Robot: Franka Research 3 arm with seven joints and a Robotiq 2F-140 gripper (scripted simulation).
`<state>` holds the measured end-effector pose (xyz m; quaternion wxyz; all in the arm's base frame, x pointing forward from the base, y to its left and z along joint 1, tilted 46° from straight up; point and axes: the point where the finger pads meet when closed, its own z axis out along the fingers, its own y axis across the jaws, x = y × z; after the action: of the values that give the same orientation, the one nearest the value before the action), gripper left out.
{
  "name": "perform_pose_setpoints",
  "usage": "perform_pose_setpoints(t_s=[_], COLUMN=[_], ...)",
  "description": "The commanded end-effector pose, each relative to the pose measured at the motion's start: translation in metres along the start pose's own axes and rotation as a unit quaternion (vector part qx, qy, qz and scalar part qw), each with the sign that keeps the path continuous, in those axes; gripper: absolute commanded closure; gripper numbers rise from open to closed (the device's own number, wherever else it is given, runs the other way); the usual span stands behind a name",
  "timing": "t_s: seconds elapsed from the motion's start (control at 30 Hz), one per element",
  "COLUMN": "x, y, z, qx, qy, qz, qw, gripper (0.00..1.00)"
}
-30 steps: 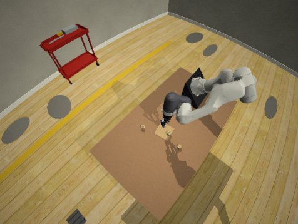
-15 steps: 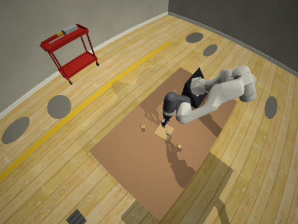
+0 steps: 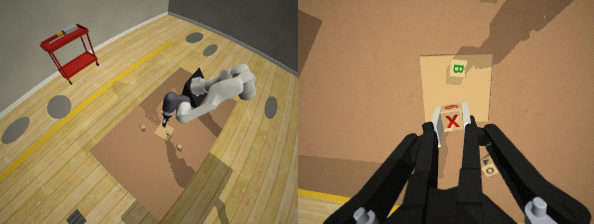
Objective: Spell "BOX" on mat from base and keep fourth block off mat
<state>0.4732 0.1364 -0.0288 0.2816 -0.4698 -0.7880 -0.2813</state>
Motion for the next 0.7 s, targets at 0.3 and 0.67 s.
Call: perform_pose_setpoints(t_s=[0.3,0.67], x=[-0.0038,-0.0052], y=[-0.0022,-0.0030], z=[0.0005,0.0010], qx=[0.002,0.003], qy=[-0.002,-0.001], qz=[-0.133,-0.214], qw=[0.991,0.977], gripper=[0.84,0.84])
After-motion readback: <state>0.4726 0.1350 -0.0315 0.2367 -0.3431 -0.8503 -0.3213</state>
